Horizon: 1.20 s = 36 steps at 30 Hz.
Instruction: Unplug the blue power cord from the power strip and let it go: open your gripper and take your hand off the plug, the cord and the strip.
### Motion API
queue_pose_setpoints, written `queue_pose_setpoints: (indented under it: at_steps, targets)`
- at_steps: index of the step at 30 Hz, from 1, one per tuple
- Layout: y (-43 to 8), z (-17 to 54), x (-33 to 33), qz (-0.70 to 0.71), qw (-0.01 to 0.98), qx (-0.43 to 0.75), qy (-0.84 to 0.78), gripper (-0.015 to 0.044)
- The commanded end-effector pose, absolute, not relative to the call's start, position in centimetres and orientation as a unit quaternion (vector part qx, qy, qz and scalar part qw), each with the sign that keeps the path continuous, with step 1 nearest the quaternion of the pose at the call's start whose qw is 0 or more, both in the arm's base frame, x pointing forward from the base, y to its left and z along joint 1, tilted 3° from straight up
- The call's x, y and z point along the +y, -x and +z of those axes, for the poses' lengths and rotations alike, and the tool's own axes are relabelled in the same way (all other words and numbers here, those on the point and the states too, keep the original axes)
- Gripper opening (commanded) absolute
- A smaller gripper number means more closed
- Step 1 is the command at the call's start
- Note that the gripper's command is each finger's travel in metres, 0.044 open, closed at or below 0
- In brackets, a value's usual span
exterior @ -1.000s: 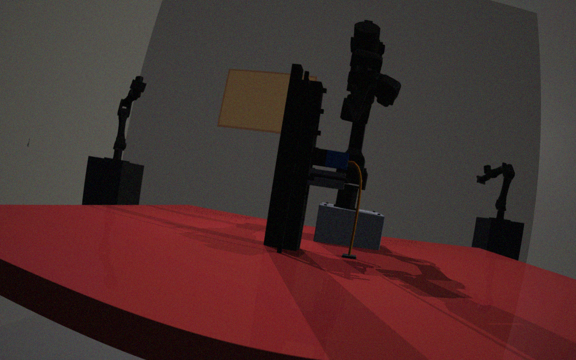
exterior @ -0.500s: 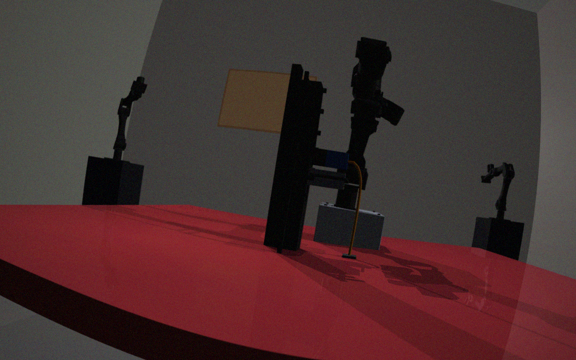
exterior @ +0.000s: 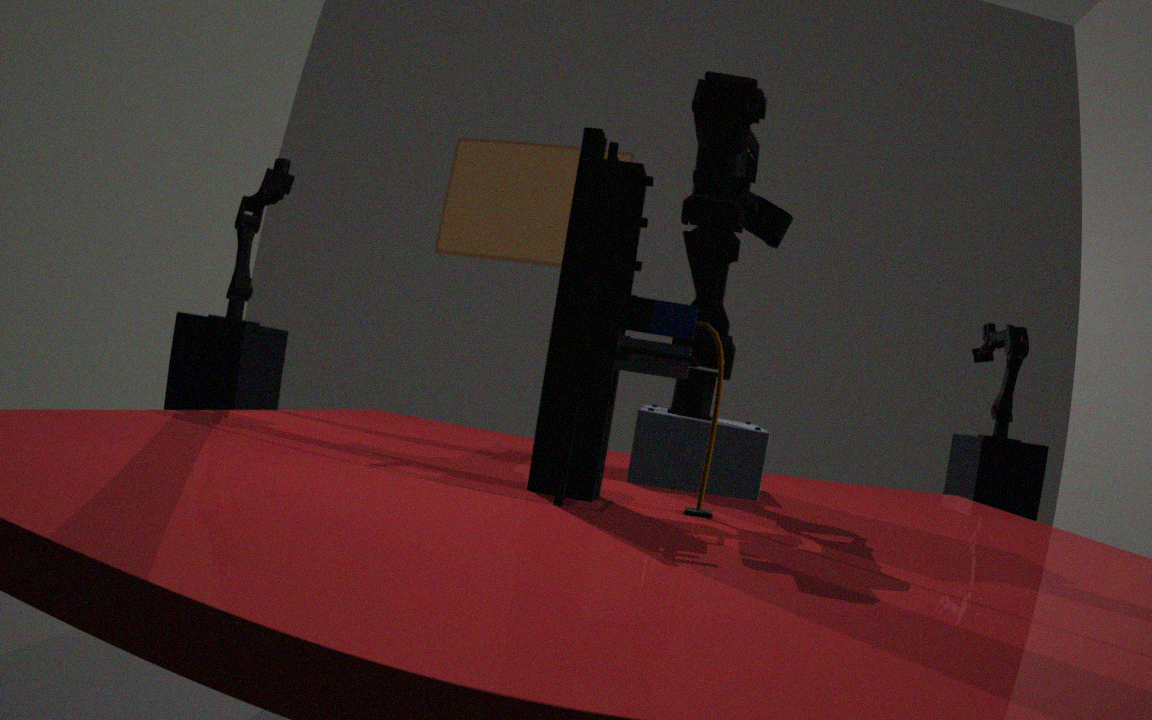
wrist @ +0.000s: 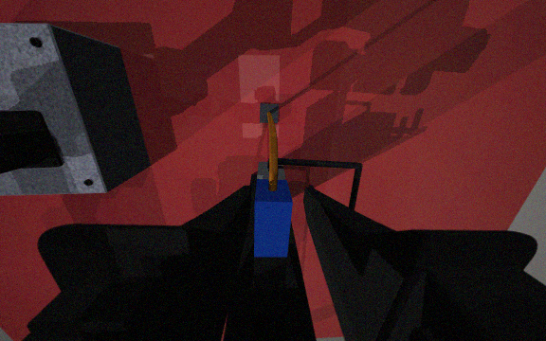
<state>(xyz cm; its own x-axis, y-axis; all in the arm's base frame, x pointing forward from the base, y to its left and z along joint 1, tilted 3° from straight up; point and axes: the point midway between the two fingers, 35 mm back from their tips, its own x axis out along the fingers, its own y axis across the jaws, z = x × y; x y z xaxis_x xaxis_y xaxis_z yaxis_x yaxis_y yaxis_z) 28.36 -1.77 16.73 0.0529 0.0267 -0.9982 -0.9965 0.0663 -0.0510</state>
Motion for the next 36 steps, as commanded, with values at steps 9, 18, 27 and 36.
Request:
queue_pose_setpoints:
  at_steps: [9, 18, 27, 36]
  targets:
    - [-28.1, 16.6, -3.6, 0.48, 0.535, 0.494, 0.489, 0.016]
    - [-28.1, 15.8, -3.7, 0.48, 0.535, 0.494, 0.489, 0.016]
    - [-28.1, 15.7, -3.8, 0.477, 0.535, 0.497, 0.489, 0.0055]
    - [-28.1, 15.7, -3.7, 0.477, 0.535, 0.497, 0.489, 0.0]
